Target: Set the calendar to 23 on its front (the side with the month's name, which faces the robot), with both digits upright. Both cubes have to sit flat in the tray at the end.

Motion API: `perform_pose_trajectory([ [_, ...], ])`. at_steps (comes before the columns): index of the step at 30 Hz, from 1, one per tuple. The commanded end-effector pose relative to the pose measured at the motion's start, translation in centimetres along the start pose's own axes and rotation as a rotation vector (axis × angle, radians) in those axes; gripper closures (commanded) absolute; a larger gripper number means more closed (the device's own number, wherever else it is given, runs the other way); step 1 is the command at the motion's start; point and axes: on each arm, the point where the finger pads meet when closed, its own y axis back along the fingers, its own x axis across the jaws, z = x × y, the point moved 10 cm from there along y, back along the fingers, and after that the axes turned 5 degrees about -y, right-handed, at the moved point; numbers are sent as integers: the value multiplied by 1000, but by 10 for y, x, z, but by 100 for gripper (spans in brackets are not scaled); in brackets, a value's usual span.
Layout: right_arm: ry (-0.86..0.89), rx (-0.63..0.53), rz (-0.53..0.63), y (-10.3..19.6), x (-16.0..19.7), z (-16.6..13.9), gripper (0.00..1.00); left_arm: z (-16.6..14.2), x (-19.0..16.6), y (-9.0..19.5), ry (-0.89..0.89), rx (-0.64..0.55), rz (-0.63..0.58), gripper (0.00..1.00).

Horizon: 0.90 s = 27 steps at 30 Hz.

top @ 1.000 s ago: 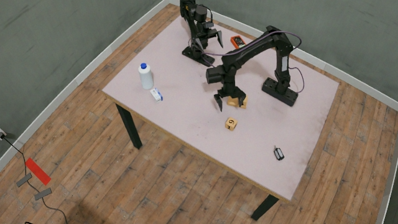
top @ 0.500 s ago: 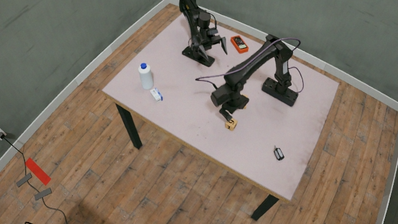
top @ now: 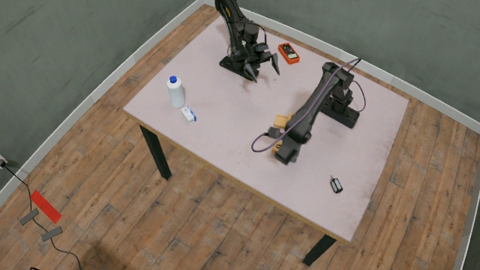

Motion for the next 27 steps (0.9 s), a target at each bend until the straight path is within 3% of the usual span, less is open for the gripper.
perform_pose_trajectory([
  [1,-2,-20,5,-10,2,-3,0,-10,7,6,137,-165,-108,0],
  [3,-2,-20,5,-10,2,-3,0,-10,7,6,137,-165,-108,0],
  [15,-1,29,10,-24,3,-16,0,-81,41,-8,574,-517,-335,0],
  [27,-1,29,10,-24,3,-16,0,-91,43,-11,587,-524,-329,0],
])
